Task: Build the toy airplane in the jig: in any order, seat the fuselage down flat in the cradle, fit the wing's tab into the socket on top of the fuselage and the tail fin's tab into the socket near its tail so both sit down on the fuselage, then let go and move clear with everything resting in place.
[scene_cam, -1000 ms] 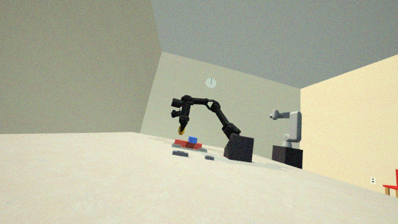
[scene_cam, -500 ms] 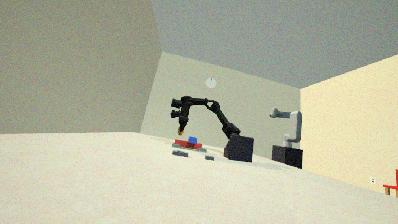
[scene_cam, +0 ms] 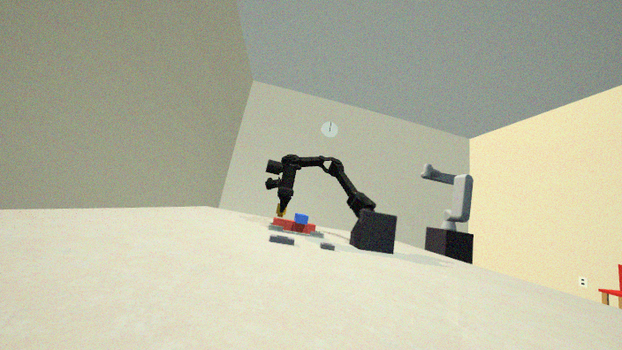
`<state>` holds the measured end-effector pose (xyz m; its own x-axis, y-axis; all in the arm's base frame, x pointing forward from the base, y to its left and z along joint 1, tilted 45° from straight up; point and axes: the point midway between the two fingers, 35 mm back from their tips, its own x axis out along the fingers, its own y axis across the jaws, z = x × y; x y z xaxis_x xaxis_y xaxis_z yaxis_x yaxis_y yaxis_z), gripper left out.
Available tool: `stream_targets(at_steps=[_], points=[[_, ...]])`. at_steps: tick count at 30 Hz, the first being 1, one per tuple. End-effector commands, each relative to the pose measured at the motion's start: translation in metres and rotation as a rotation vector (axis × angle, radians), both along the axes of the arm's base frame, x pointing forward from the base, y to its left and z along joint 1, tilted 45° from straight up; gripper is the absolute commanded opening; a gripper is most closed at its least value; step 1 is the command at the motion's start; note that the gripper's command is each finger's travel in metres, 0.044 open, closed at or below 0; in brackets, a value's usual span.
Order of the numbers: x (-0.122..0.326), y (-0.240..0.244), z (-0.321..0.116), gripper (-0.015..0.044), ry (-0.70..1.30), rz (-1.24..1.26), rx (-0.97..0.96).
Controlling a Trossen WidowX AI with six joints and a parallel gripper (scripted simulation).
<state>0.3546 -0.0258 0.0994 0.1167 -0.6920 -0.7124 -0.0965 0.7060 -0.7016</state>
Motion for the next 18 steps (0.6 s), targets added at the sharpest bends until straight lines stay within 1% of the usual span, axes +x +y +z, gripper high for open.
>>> stream_targets(at_steps=[1,18], points=[[-0.0010,-0.0065,-0.0060,0.0067,0.009,0.001,-0.007],[-0.0007,-0.0093,-0.0086,0.0067,0.009,0.001,-0.007]])
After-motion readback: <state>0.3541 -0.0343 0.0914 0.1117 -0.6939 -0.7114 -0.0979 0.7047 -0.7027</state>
